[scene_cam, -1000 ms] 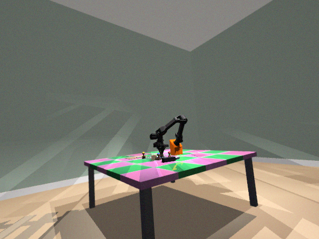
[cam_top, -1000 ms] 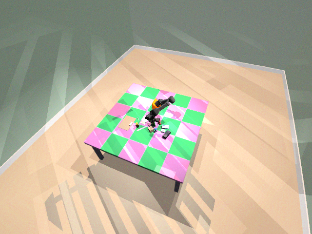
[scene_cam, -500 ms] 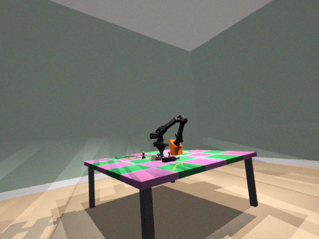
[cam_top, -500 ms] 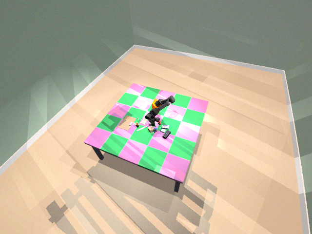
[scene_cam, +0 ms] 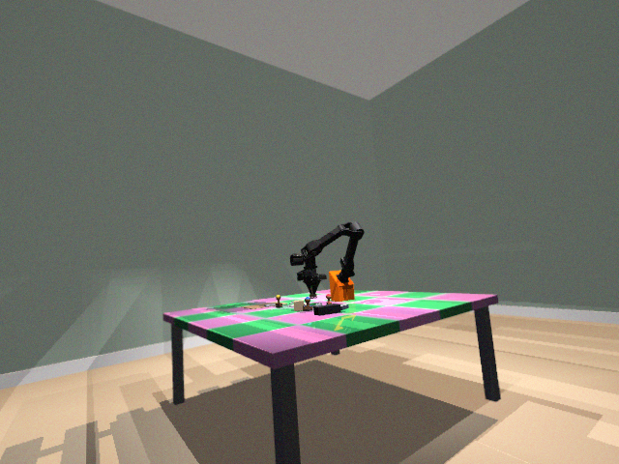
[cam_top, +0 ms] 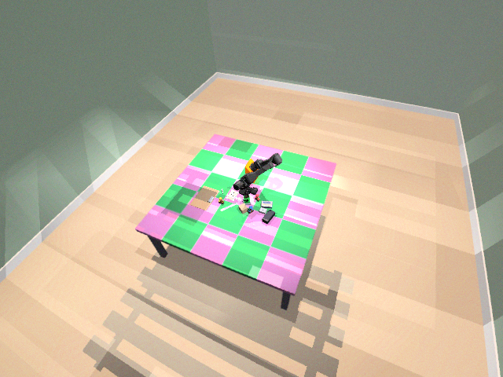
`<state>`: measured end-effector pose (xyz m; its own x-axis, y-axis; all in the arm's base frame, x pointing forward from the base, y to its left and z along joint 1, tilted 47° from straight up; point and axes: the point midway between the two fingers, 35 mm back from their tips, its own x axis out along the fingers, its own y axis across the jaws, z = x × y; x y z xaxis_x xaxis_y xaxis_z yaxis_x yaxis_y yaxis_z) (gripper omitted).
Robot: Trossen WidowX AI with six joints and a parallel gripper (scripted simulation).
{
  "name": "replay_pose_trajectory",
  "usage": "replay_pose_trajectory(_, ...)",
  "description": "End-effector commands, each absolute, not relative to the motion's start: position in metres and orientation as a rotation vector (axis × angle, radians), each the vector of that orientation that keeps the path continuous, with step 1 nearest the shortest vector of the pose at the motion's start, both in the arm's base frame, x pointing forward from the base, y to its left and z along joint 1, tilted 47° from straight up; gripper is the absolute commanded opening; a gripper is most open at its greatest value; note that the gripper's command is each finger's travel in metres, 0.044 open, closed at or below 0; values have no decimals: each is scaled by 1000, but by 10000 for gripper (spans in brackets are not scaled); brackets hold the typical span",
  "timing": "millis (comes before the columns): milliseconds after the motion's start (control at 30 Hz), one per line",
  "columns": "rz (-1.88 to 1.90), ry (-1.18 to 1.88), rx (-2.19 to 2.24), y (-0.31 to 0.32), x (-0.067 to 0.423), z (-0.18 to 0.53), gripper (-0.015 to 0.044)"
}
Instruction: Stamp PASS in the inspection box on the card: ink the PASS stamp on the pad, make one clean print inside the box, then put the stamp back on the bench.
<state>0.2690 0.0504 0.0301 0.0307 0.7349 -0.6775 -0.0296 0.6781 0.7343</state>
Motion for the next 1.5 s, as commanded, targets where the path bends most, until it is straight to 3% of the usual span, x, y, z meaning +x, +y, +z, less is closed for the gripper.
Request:
replay_pose_trajectory(0,652,1424,621,45,271,35,0)
replay_pose_trajectory(467,657,1420,614,29,270,46,0)
replay_pose_trajectory(1200,845,1296,371,-58,255,-44,0)
replay_pose_trajectory(1467,860,1285,356,-62,253,-52,0)
